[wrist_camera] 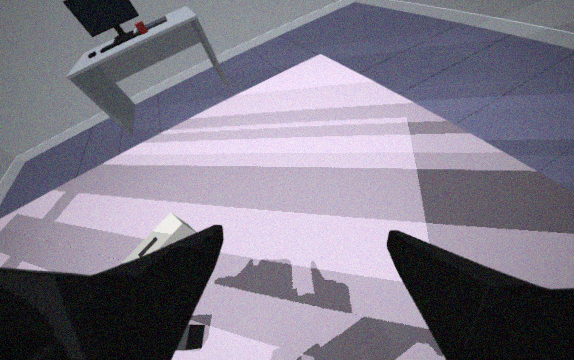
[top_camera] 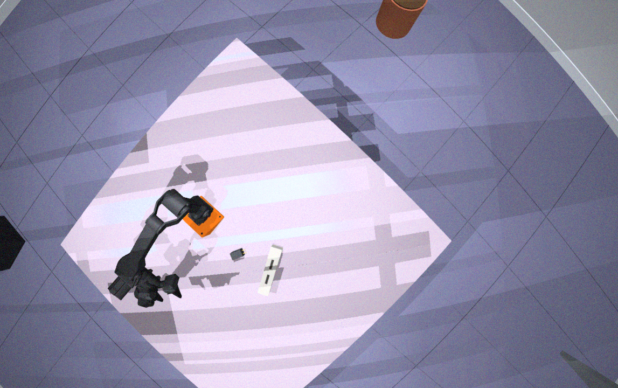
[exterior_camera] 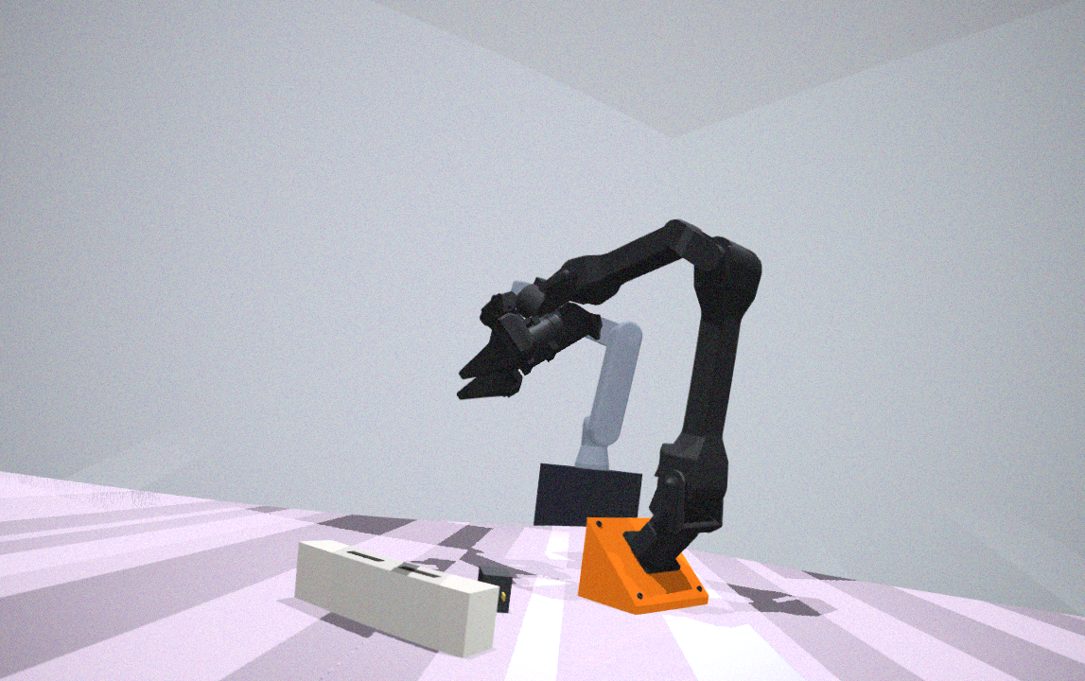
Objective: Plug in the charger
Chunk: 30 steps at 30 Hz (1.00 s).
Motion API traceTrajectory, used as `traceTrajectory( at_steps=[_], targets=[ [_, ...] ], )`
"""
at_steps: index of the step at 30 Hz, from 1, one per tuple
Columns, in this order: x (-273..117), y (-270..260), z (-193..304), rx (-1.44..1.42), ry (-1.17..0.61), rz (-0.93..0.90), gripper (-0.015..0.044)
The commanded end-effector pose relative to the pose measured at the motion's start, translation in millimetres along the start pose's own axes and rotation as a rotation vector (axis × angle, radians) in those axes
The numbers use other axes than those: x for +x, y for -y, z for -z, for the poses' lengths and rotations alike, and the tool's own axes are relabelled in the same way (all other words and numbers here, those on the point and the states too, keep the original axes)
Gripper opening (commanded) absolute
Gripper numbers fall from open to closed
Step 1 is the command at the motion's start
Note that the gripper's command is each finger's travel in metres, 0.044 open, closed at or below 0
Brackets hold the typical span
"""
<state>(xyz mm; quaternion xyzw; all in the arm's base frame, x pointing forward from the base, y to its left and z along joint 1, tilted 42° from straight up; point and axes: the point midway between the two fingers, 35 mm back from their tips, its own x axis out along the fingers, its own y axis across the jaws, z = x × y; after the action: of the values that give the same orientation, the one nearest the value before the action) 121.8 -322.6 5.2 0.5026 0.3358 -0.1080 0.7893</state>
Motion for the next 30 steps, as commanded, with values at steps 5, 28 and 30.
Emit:
traceTrajectory(
  at_steps=[5,28,30],
  targets=[
    [23,-27,10,-0.162,-0.103,-0.010,0.0440],
    [74,-98,51,-0.635,-0.375,-0.093,0.0440],
    [78,-103,56,-0.676,-0.397,-0.104,0.0440]
  ],
)
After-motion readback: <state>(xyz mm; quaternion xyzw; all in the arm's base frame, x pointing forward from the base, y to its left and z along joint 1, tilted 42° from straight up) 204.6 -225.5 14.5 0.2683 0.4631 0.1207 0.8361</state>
